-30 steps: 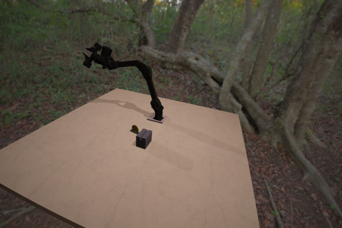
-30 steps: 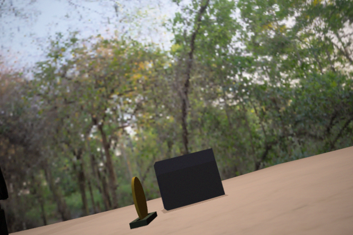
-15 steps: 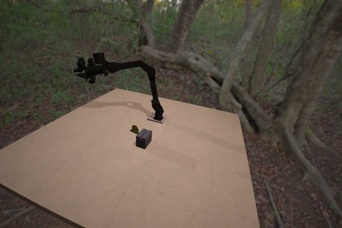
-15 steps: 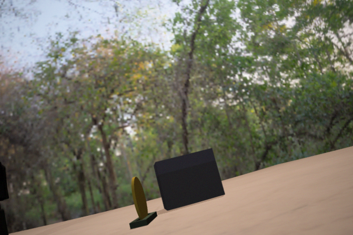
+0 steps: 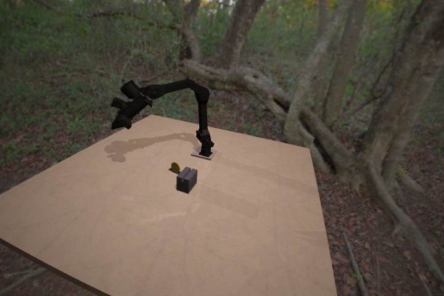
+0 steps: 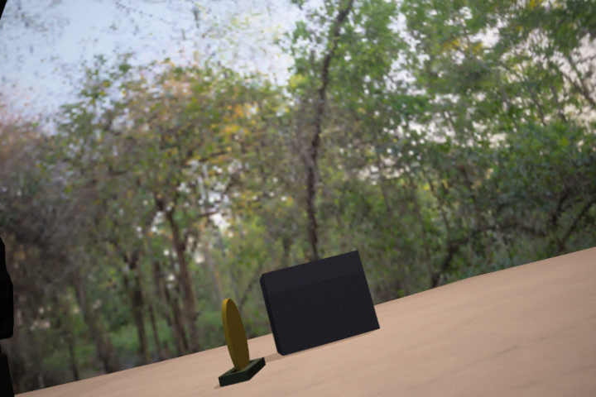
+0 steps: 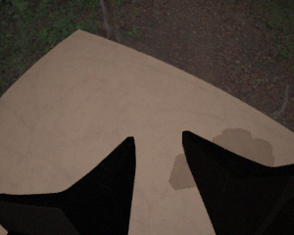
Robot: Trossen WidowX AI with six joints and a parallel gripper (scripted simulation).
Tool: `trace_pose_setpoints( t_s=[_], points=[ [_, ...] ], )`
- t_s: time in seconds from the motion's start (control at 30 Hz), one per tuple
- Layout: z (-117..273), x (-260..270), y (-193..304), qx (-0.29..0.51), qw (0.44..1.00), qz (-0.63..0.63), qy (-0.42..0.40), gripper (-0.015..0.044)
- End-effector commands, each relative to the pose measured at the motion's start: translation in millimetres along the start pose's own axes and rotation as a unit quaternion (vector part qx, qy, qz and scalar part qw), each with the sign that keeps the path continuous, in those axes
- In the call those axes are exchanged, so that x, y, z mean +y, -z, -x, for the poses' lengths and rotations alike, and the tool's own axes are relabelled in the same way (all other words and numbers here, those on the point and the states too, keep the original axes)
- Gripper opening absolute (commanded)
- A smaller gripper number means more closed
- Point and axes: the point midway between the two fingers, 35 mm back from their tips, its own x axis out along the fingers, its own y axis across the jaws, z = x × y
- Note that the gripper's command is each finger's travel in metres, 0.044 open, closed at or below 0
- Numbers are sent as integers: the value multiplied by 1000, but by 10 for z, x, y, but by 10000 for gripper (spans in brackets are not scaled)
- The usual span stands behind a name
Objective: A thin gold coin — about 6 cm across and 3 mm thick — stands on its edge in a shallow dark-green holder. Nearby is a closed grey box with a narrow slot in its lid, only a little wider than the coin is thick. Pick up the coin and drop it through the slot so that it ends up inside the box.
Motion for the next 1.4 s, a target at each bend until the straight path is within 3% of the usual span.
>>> trace_pose_setpoints(
  t_s=[0.0,0.27,0.47,0.63,0.97,1.37],
  points=[
    [180,485,579,91,961,250,-72,161],
    [614,931,1327,159,790,554,-208,161],
    [1021,1139,1844,172,607,713,-306,161],
    [1433,1224,2269,165,423,804,-384,161],
    [1438,1181,2306,164,407,810,-390,161],
    [1125,1190,2671,164,407,810,-390,161]
  ],
)
